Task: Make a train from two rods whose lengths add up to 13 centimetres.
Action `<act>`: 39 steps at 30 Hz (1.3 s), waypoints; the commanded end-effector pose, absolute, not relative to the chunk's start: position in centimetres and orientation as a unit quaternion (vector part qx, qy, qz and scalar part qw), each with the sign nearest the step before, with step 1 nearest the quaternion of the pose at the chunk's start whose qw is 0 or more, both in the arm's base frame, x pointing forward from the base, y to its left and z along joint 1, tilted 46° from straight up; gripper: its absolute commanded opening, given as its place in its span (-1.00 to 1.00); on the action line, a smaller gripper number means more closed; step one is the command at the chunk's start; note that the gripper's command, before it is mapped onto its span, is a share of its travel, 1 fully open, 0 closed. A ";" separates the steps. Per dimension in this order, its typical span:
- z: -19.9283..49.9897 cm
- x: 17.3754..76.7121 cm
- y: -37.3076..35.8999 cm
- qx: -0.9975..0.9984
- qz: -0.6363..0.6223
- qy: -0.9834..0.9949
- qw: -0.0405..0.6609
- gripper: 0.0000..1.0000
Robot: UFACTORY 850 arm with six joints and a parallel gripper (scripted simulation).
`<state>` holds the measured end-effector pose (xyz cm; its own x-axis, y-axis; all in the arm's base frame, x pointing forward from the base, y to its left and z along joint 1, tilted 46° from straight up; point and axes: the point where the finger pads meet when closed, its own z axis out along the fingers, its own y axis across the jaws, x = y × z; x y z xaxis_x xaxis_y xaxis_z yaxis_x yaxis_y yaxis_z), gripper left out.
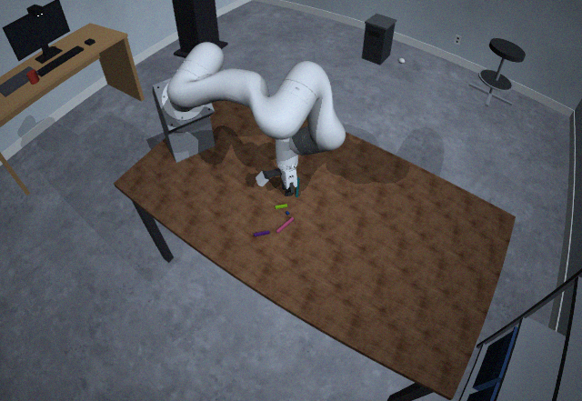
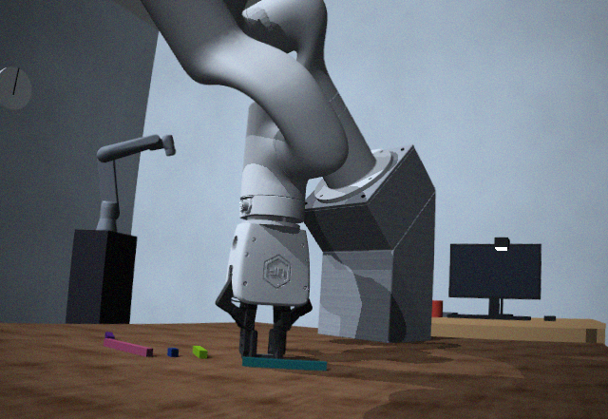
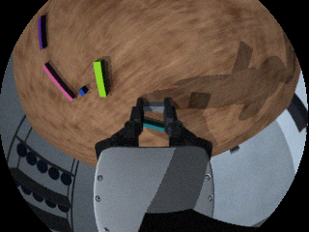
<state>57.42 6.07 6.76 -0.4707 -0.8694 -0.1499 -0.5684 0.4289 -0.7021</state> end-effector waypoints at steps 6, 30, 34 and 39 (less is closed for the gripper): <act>8.8 55.5 6.8 -0.446 -0.294 0.805 0.256 -0.47; 13.7 50.7 8.5 -0.446 -0.294 0.805 0.256 -0.47; 13.6 51.6 10.7 -0.433 -0.291 0.812 0.261 -0.47; 13.2 52.9 15.5 -0.405 -0.282 0.826 0.271 -0.47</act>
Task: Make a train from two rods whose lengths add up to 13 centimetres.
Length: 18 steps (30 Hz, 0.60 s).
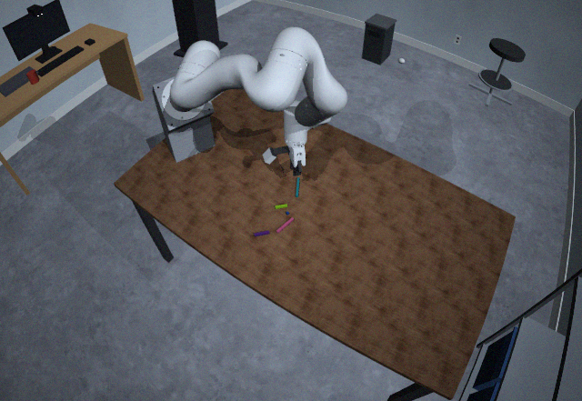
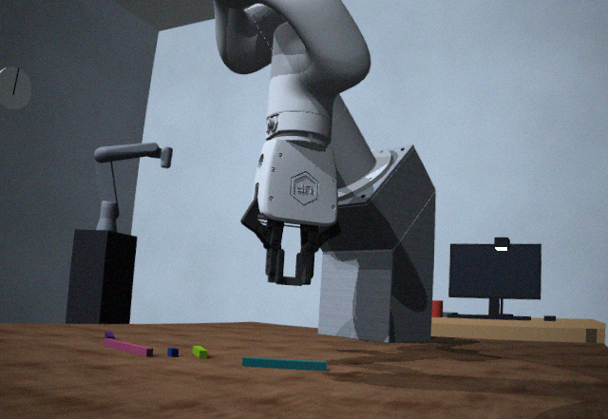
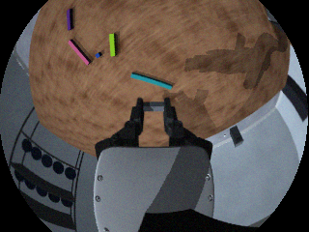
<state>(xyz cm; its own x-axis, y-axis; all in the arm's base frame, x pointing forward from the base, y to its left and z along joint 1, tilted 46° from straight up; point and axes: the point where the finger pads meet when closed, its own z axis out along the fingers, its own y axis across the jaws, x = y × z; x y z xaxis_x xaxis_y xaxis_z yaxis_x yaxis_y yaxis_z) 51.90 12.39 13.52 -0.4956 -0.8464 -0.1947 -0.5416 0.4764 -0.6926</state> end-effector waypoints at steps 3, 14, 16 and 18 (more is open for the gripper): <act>12.9 53.3 18.1 -0.391 -0.276 0.833 0.276 -0.47; 12.7 53.5 19.8 -0.383 -0.272 0.838 0.278 -0.47; 12.7 53.5 19.8 -0.383 -0.272 0.838 0.278 -0.47; 12.7 53.5 19.8 -0.383 -0.272 0.838 0.278 -0.47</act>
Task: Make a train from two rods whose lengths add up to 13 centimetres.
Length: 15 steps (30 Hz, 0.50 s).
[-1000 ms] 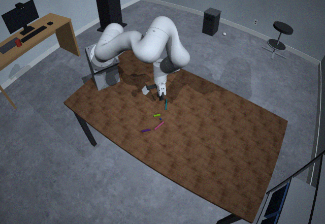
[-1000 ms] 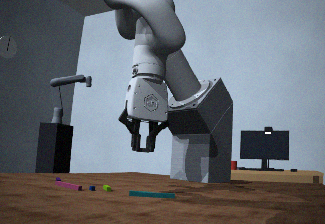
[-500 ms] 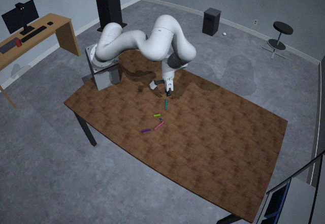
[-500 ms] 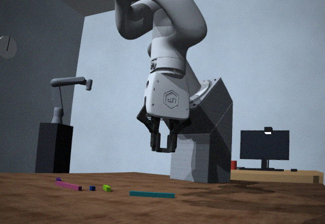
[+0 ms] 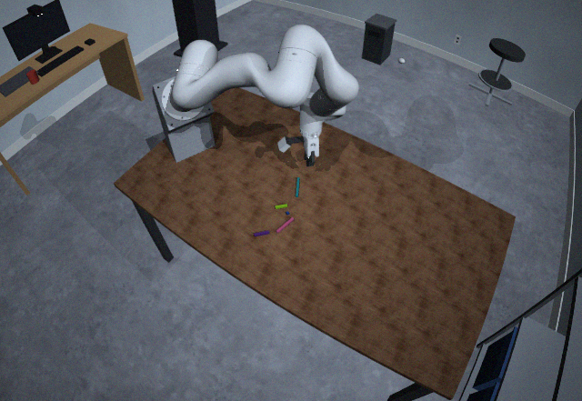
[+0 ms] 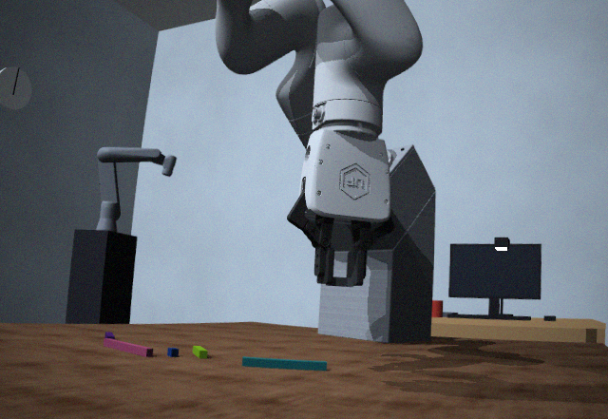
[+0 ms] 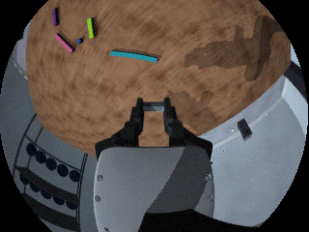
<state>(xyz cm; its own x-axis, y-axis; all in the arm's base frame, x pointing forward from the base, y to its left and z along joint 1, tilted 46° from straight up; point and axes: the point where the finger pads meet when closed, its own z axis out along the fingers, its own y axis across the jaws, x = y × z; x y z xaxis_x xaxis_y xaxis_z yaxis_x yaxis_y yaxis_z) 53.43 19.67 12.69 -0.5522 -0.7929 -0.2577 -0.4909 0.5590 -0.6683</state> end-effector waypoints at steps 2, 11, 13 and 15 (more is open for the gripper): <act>12.7 53.5 19.7 -0.383 -0.272 0.838 0.278 -0.47; 12.0 54.2 19.5 -0.383 -0.273 0.838 0.278 -0.47; 11.5 54.7 19.3 -0.383 -0.273 0.838 0.278 -0.47; 11.0 55.3 19.1 -0.383 -0.273 0.838 0.278 -0.47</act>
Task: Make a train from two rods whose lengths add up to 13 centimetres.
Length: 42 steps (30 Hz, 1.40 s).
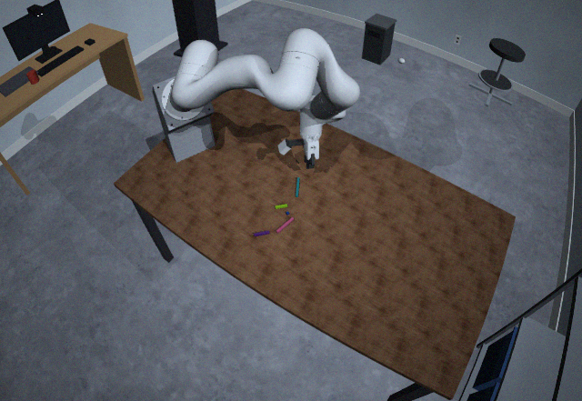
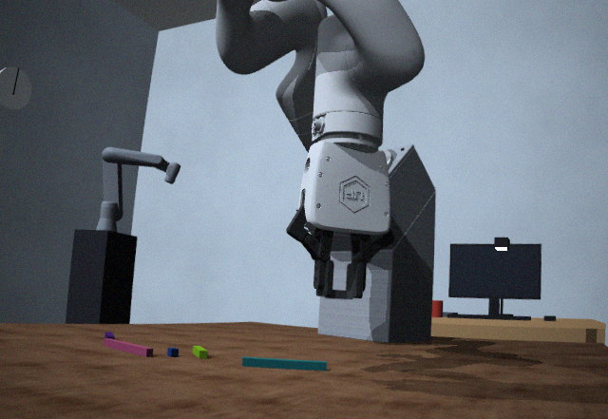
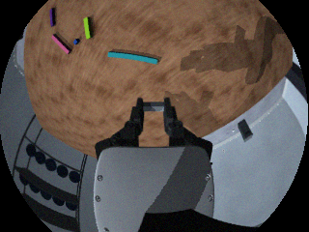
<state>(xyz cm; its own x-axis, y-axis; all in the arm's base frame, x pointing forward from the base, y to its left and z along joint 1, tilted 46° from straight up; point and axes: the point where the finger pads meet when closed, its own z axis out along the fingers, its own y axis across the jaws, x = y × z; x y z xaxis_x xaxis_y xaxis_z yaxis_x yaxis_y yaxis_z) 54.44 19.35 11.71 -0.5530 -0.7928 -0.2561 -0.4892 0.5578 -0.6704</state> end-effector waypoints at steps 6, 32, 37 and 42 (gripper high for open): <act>9.1 57.2 18.5 -0.383 -0.273 0.838 0.278 -0.47; 6.7 59.7 17.6 -0.383 -0.273 0.838 0.278 -0.47; 6.7 59.7 17.6 -0.383 -0.273 0.838 0.278 -0.47; 6.7 59.7 17.6 -0.383 -0.273 0.838 0.278 -0.47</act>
